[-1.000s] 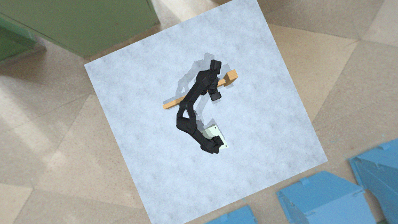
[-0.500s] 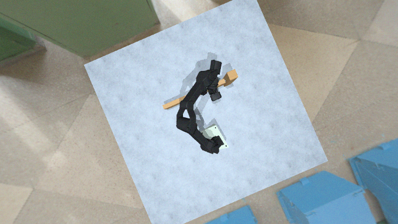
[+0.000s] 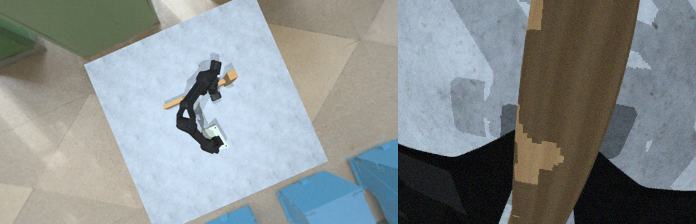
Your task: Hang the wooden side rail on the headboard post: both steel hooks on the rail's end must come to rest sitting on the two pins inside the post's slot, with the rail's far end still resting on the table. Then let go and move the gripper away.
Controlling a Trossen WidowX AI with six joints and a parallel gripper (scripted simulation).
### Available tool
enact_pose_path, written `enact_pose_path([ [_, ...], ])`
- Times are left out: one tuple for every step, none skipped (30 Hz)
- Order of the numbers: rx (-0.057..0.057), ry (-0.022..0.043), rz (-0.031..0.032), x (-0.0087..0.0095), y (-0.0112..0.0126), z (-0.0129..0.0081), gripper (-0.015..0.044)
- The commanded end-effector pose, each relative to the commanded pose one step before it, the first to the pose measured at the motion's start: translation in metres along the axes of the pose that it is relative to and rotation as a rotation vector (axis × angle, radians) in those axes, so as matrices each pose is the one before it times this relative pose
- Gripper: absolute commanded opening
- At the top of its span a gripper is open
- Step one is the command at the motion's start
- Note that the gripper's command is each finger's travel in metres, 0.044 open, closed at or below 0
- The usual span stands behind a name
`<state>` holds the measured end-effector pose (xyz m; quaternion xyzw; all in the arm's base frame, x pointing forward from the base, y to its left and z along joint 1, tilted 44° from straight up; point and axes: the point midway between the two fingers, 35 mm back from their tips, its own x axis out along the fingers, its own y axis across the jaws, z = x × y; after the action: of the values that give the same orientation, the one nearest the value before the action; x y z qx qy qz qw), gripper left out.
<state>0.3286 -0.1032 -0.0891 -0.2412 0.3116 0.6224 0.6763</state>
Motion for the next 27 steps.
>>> enact_pose_path([
  [0.0031, 0.00683, -0.00366, -0.00063, 0.00002, -0.00257, 0.0],
  [0.0, -0.00001, 0.0, 0.00017, 0.0, 0.0, 0.0],
  [0.0, -0.00001, 0.0, 0.00017, 0.0, 0.0, 0.0],
  [0.0, -0.00001, 0.0, 0.00017, 0.0, 0.0, 0.0],
  [0.0, -0.00001, 0.0, 0.00017, 0.0, 0.0, 0.0],
  [0.0, -0.00001, 0.0, 0.00017, 0.0, 0.0, 0.0],
  [0.0, -0.00001, 0.0, 0.00017, 0.0, 0.0, 0.0],
  [0.0, -0.00001, 0.0, 0.00017, 0.0, 0.0, 0.0],
  [0.0, -0.00001, 0.0, 0.00017, 0.0, 0.0, 0.0],
  [0.0, -0.00001, 0.0, 0.00017, 0.0, 0.0, 0.0],
  [0.0, -0.00001, 0.0, 0.00017, 0.0, 0.0, 0.0],
  [0.0, -0.00001, 0.0, 0.00017, 0.0, 0.0, 0.0],
  [0.0, -0.00001, 0.0, 0.00017, 0.0, 0.0, 0.0],
  [0.0, -0.00001, 0.0, 0.00017, 0.0, 0.0, 0.0],
  [0.0, -0.00001, 0.0, 0.00017, 0.0, 0.0, 0.0],
  [0.0, -0.00001, 0.0, 0.00017, 0.0, 0.0, 0.0],
  [0.0, -0.00001, 0.0, 0.00017, 0.0, 0.0, 0.0],
  [0.0, -0.00001, 0.0, 0.00017, 0.0, 0.0, 0.0],
  [0.0, -0.00001, 0.0, 0.00017, 0.0, 0.0, 0.0],
  [0.0, -0.00001, 0.0, 0.00017, 0.0, 0.0, 0.0],
  [0.0, -0.00001, 0.0, 0.00017, 0.0, 0.0, 0.0],
  [0.0, -0.00001, 0.0, 0.00017, 0.0, 0.0, 0.0],
  [0.0, -0.00001, 0.0, 0.00017, 0.0, 0.0, 0.0],
  [0.0, -0.00001, 0.0, 0.00017, 0.0, 0.0, 0.0],
  [0.0, -0.00001, 0.0, 0.00017, 0.0, 0.0, 0.0],
  [0.0, -0.00001, 0.0, 0.00017, 0.0, 0.0, 0.0],
  [0.0, -0.00001, 0.0, 0.00017, 0.0, 0.0, 0.0],
])
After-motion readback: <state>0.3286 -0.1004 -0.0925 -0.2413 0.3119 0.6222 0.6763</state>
